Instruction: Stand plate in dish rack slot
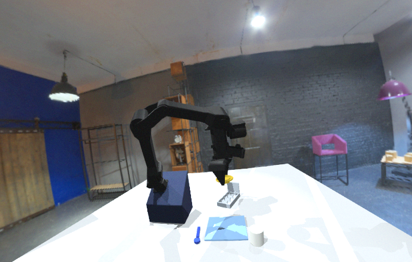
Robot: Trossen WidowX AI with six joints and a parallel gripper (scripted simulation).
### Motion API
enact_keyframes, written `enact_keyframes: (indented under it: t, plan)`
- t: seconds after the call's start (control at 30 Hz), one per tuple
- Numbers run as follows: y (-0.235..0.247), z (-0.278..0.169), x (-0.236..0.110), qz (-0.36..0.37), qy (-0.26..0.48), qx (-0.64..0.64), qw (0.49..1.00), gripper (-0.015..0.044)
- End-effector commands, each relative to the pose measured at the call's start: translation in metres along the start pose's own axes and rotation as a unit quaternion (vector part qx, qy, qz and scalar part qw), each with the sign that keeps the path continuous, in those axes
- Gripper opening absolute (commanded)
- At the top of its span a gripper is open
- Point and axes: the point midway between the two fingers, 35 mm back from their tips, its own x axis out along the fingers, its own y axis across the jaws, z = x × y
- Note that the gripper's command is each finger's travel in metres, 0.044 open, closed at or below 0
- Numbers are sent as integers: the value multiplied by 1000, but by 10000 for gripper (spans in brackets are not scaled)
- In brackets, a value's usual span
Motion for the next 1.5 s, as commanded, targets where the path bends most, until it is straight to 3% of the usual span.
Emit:
enact_keyframes:
  t: [0.0,0.23,0.47,1.0,1.47]
  plan:
    - [35,-14,0,4,3,39,999,0]
    - [94,-50,1,0,4,148,989,0]
    - [99,-54,2,0,5,156,988,0]
    - [108,-62,47,102,96,17,990,0]
    - [115,-67,80,226,119,-102,962,0]
